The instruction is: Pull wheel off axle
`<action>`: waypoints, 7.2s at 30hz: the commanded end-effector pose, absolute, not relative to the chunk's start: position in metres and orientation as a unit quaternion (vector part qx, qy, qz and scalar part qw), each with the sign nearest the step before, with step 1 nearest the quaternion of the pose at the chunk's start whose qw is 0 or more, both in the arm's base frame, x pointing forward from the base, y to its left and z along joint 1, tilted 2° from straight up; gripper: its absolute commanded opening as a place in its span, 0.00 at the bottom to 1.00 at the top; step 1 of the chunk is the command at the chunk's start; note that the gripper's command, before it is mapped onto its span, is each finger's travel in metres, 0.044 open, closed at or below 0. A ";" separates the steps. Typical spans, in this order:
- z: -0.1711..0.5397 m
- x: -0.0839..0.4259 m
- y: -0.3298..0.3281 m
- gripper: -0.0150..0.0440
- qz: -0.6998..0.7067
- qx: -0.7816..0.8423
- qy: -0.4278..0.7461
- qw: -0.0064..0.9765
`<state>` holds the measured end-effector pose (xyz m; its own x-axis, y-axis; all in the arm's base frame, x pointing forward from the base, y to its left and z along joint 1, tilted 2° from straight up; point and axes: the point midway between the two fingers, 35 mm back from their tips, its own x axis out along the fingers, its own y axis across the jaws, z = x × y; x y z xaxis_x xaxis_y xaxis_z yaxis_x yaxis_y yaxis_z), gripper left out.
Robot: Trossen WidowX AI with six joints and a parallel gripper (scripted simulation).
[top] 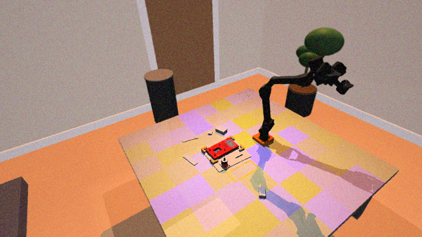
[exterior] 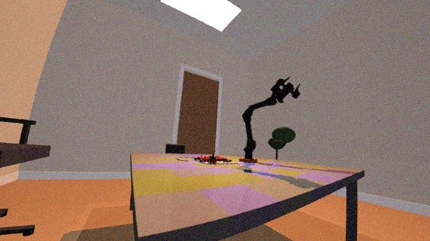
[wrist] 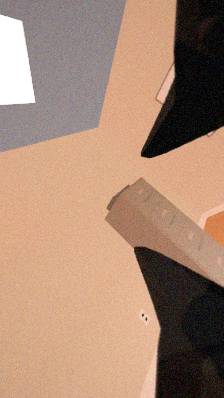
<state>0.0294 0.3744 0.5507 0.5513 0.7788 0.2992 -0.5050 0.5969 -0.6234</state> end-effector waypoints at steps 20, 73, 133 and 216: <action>0.437 0.206 0.393 0.76 0.322 -0.371 -0.100 0.866; 0.129 0.378 -0.044 0.76 -0.087 0.060 0.695 0.711; 0.062 0.369 -0.044 0.25 -0.089 0.059 0.696 0.710; 0.089 0.369 -0.042 0.25 -0.087 0.060 0.696 0.711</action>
<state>0.3680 -0.0428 0.0869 0.0141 -0.0437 -0.9989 0.2073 0.9775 -0.0399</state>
